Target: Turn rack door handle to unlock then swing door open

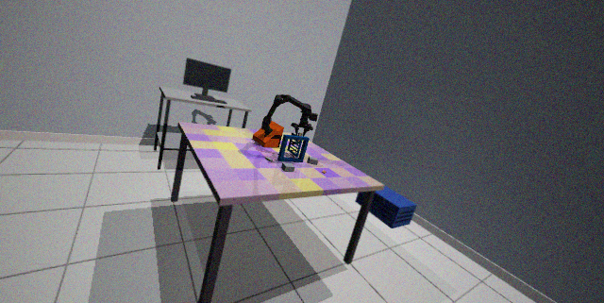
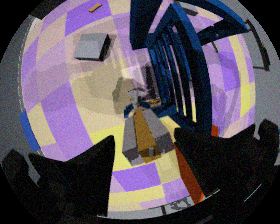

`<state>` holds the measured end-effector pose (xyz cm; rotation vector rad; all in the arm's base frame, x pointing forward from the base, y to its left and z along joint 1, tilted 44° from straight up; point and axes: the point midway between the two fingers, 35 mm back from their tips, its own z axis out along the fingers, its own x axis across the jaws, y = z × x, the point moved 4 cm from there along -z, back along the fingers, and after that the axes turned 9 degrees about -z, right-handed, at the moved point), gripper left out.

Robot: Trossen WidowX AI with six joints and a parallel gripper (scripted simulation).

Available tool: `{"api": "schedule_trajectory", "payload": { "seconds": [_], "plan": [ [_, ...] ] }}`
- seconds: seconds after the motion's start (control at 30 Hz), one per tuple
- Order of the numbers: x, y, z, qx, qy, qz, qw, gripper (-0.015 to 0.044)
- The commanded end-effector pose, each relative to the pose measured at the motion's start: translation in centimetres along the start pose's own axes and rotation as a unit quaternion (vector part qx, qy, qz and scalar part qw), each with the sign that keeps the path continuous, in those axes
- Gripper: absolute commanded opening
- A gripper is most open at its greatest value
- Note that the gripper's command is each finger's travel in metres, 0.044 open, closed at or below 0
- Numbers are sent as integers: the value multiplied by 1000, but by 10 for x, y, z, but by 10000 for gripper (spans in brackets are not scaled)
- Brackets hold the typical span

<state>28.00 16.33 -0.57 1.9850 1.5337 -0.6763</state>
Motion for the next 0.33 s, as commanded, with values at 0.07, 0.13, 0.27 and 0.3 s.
{"api": "schedule_trajectory", "payload": {
  "seconds": [0.07, 0.13, 0.27, 0.3],
  "plan": [
    [1, 0, -9, 2, 3, 2, 1000, 298],
    [1, 0, -11, 1, 3, 1, 1000, 298],
    [1, 0, -17, 1, 3, 1, 1000, 298],
    [1, 0, -18, 1, 3, 1, 1000, 298]
  ]
}}
